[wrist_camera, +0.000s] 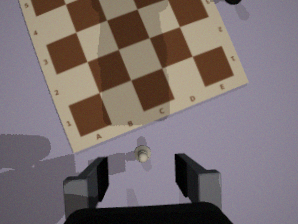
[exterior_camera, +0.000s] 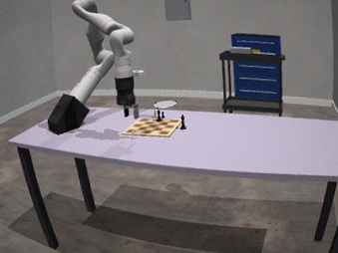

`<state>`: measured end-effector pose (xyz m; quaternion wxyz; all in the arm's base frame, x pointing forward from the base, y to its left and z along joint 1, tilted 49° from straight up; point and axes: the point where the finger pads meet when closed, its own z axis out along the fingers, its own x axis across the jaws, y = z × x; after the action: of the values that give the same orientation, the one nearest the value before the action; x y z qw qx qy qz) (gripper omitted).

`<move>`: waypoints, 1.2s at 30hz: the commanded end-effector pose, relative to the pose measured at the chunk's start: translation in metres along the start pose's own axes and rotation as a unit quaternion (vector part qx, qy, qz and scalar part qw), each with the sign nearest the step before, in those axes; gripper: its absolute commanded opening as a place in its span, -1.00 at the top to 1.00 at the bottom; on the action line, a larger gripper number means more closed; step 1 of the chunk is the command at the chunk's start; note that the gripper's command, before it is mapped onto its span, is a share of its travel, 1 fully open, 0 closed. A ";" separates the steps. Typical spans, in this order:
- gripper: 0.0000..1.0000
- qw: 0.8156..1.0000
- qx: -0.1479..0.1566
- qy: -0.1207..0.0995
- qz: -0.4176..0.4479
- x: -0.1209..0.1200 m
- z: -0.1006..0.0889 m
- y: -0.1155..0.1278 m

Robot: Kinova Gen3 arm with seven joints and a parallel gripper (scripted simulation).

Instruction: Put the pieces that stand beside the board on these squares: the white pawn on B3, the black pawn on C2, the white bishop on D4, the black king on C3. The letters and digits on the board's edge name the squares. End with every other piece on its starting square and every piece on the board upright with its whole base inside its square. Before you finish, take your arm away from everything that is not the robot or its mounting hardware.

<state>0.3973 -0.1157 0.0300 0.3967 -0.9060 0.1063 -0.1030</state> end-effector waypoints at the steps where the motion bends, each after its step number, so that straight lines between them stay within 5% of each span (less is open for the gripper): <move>1: -1.00 1.000 0.001 0.002 -0.004 0.001 -0.001 0.001; 12: -1.00 1.000 0.001 0.004 -0.014 0.001 -0.001 0.001; 13: -0.36 1.000 0.001 0.004 -0.014 0.001 -0.001 0.001; 36: -0.36 1.000 0.001 0.004 -0.014 0.001 -0.001 0.001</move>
<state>0.3978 -0.1166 0.0293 0.3959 -0.9065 0.0948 -0.1118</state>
